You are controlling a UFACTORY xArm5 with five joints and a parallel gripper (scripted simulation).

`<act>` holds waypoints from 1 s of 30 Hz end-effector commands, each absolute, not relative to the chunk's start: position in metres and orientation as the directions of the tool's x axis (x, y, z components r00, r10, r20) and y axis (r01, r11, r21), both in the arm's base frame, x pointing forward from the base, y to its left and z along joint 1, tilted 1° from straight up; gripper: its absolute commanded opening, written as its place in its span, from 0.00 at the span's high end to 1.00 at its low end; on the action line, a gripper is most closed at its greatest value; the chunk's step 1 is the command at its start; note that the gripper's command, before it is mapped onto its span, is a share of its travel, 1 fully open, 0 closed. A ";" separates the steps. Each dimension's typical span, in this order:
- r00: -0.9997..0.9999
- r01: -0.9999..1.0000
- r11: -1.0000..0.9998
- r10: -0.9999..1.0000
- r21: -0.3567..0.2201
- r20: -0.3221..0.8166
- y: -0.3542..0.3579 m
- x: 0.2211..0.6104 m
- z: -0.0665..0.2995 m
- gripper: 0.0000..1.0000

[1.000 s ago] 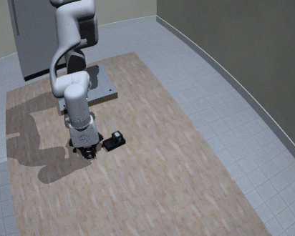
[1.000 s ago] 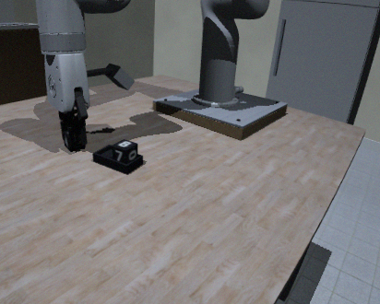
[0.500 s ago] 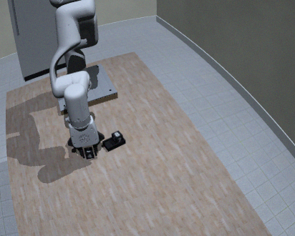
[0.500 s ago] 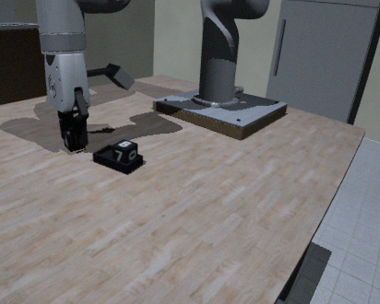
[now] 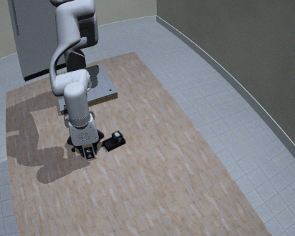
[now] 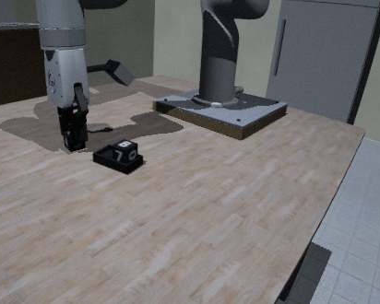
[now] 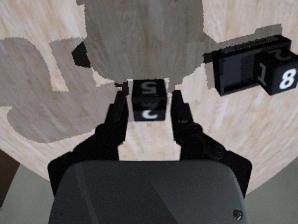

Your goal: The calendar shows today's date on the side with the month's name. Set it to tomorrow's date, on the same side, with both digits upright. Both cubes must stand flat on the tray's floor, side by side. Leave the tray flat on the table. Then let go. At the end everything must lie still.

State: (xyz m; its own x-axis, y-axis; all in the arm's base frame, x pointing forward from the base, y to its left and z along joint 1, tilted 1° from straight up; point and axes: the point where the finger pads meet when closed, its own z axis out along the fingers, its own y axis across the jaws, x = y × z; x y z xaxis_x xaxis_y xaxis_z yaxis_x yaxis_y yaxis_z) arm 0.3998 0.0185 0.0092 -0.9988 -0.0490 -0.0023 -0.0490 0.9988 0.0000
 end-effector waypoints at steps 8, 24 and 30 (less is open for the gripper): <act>-0.999 -0.049 0.999 -0.049 0.000 -0.007 0.019 0.401 0.053 0.51; -0.999 -0.049 0.999 -0.049 0.000 -0.007 0.020 0.401 0.092 0.51; -0.999 -0.049 0.999 -0.049 0.000 -0.007 0.020 0.401 0.092 0.00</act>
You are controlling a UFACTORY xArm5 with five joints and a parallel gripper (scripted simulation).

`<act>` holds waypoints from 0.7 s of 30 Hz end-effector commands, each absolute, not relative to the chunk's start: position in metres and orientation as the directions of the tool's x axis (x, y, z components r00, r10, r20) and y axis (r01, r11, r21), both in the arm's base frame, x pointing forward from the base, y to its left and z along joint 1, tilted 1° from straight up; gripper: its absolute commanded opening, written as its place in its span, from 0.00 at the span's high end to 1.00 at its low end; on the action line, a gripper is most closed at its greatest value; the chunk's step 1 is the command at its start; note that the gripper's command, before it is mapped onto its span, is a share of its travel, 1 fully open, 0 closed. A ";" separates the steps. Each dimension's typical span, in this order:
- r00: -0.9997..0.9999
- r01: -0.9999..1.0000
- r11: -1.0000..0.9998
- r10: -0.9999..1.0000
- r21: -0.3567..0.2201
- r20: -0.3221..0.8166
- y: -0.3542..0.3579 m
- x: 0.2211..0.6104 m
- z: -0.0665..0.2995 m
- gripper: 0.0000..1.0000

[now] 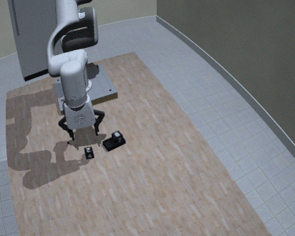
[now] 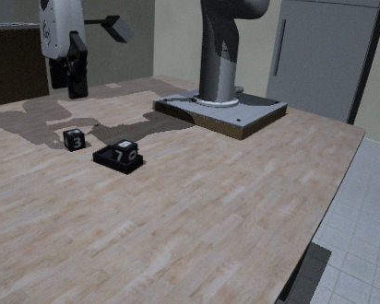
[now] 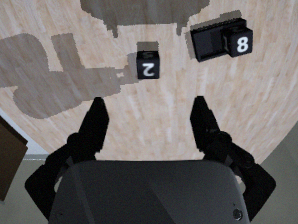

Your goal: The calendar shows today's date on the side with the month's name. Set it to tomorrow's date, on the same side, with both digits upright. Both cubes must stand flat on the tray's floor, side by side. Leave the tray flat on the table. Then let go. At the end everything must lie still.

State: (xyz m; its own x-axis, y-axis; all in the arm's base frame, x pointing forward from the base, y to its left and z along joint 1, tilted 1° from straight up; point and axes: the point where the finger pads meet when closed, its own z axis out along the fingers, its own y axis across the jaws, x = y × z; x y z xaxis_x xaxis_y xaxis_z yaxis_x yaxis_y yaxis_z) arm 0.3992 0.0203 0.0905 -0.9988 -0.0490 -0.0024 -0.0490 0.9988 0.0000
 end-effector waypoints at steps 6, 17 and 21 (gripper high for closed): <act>-0.999 -0.049 0.999 -0.049 0.000 -0.007 0.020 0.401 0.092 0.00; -0.999 -0.051 0.999 -0.051 0.000 -0.007 0.020 0.401 0.092 0.00; -0.997 -0.076 0.997 -0.076 0.000 -0.007 0.020 0.401 0.092 0.00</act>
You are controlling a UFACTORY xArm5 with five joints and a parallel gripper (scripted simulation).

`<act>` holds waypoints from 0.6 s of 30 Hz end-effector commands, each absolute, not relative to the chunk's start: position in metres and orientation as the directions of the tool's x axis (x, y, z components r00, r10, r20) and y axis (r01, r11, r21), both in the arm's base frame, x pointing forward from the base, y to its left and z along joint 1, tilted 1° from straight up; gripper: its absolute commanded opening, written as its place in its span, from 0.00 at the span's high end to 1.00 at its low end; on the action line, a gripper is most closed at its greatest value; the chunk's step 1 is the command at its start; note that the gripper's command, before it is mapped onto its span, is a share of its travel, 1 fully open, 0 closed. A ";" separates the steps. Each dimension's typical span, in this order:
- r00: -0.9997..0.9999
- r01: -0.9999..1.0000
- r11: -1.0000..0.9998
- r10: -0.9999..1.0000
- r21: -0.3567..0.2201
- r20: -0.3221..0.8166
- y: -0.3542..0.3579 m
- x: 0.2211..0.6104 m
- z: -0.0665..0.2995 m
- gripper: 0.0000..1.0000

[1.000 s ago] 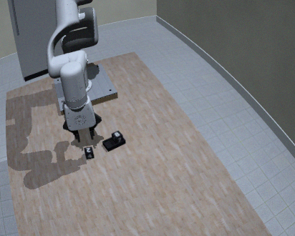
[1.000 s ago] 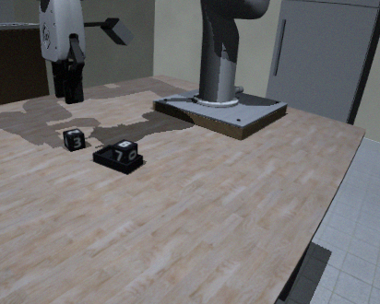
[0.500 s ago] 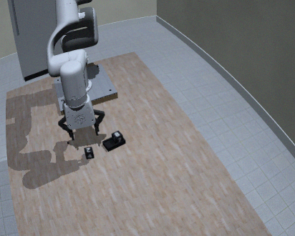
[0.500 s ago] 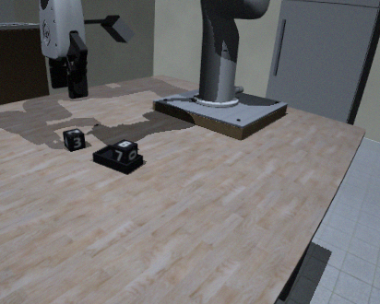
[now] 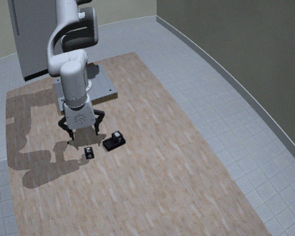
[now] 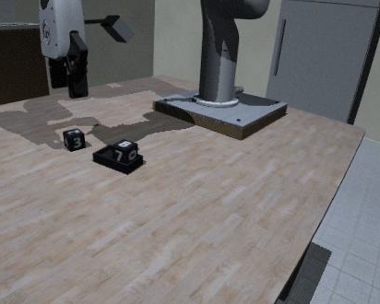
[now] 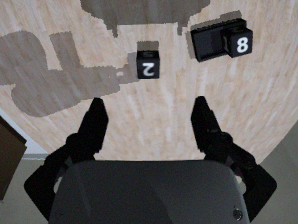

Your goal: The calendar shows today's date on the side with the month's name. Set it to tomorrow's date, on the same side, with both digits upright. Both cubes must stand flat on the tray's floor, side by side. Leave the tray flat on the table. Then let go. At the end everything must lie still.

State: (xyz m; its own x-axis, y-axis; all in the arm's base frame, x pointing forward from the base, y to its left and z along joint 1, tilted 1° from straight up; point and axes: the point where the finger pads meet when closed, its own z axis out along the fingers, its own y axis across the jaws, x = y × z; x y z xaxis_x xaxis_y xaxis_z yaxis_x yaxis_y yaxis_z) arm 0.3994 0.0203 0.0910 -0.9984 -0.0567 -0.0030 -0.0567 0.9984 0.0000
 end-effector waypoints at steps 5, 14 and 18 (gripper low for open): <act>-0.990 -0.143 0.990 -0.143 -0.001 -0.007 0.020 0.401 0.092 0.00; -0.922 -0.388 0.922 -0.388 -0.002 -0.006 0.021 0.401 0.091 0.00; -0.860 -0.511 0.860 -0.511 -0.003 -0.006 0.021 0.401 0.091 0.00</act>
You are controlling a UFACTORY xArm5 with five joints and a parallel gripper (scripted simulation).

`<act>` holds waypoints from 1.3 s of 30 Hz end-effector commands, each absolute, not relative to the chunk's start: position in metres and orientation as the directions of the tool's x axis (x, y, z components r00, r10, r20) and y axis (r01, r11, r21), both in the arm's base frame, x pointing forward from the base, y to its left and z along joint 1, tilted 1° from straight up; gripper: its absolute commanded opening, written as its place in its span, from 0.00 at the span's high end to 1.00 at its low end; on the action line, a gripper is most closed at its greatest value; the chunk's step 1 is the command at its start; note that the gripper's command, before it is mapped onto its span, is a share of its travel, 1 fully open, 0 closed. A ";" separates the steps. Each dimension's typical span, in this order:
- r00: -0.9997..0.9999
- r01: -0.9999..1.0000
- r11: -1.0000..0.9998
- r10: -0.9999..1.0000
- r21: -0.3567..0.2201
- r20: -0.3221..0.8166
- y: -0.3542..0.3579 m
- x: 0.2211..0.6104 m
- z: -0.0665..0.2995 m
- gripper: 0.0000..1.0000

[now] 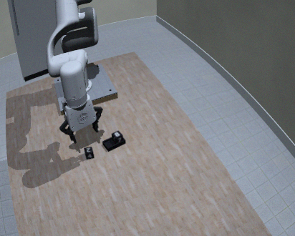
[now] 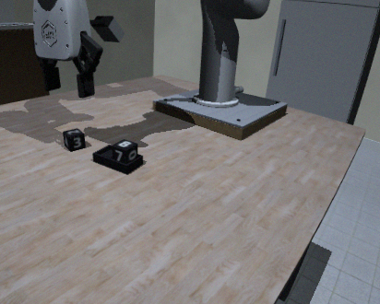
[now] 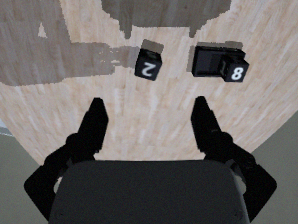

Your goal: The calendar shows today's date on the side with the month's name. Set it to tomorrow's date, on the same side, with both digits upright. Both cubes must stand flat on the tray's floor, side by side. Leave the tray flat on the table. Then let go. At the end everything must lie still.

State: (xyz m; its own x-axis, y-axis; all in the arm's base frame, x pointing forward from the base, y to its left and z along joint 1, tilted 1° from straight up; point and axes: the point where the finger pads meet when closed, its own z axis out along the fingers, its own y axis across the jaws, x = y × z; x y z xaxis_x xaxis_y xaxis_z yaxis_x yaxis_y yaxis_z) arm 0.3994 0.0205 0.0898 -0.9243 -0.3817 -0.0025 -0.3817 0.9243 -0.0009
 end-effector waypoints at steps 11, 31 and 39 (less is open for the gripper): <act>-0.680 -0.733 0.680 -0.733 -0.004 -0.004 0.021 0.401 0.090 0.00; -0.121 -0.993 0.121 -0.993 -0.006 -0.001 0.021 0.400 0.088 0.00; 0.048 -0.999 -0.048 -0.999 -0.006 0.000 0.021 0.400 0.087 0.00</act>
